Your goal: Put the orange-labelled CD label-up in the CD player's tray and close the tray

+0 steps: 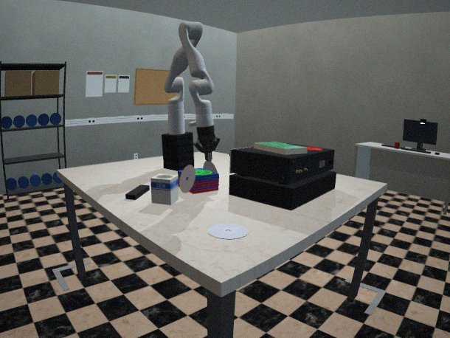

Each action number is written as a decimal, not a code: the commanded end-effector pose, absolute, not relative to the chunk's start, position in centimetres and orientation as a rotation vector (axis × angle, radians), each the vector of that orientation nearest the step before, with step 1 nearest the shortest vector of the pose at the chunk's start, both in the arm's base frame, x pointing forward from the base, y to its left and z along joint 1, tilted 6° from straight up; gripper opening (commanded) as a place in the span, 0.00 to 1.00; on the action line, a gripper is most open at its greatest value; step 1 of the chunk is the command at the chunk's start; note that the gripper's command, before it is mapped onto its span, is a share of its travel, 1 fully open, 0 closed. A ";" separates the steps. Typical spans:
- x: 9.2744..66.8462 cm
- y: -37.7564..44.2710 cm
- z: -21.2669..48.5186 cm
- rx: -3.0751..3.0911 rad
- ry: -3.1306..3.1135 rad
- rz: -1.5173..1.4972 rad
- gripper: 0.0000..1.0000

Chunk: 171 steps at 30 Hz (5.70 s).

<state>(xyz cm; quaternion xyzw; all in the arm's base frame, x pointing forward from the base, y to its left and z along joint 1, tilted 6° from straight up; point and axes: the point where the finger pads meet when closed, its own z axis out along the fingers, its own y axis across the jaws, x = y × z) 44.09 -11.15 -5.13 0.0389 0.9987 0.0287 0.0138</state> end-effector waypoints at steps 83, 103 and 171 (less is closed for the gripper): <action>44.2 -11.2 -5.1 0.121 3.109 0.089 0.11; 44.2 -11.2 -5.1 0.121 3.109 0.089 0.11; 44.0 -10.6 1.3 0.121 3.109 0.089 0.11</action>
